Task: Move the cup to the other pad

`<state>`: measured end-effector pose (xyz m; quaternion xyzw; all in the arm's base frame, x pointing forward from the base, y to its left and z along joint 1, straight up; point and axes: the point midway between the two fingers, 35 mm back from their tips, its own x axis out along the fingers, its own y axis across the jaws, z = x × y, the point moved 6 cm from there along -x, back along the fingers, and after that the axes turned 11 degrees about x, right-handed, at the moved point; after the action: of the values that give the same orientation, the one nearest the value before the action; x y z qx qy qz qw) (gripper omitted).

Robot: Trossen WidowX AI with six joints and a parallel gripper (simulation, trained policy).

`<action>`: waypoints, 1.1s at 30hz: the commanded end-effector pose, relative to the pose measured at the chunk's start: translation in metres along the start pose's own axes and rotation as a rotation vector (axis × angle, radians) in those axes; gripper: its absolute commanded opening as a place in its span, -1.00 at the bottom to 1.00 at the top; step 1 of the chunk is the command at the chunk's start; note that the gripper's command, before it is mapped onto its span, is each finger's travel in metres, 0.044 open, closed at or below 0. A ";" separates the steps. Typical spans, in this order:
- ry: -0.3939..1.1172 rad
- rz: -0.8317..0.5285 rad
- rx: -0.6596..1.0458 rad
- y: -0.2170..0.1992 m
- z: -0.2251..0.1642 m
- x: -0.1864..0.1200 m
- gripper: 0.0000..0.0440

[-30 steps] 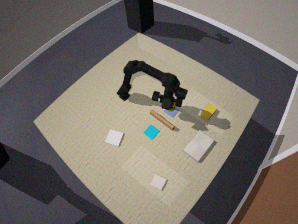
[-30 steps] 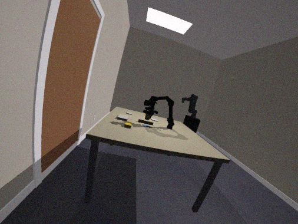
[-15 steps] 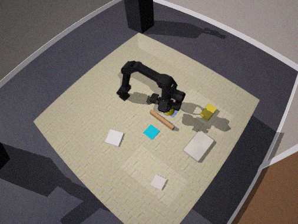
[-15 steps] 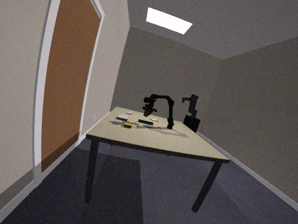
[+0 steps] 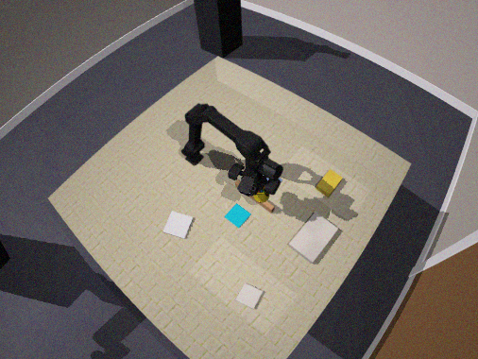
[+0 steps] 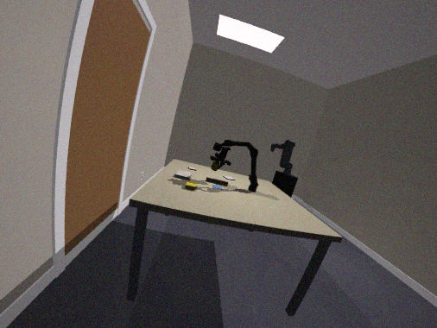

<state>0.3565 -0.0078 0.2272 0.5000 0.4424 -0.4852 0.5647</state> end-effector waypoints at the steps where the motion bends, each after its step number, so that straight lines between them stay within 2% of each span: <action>1: -0.010 0.010 0.022 -0.001 0.016 0.003 -1.00; 16: -0.024 0.020 0.102 -0.009 0.055 0.029 -1.00; 33: -0.021 0.010 0.148 -0.029 0.066 0.067 -0.99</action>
<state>0.3424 -0.0801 0.1708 0.5360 0.3964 -0.5197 0.5344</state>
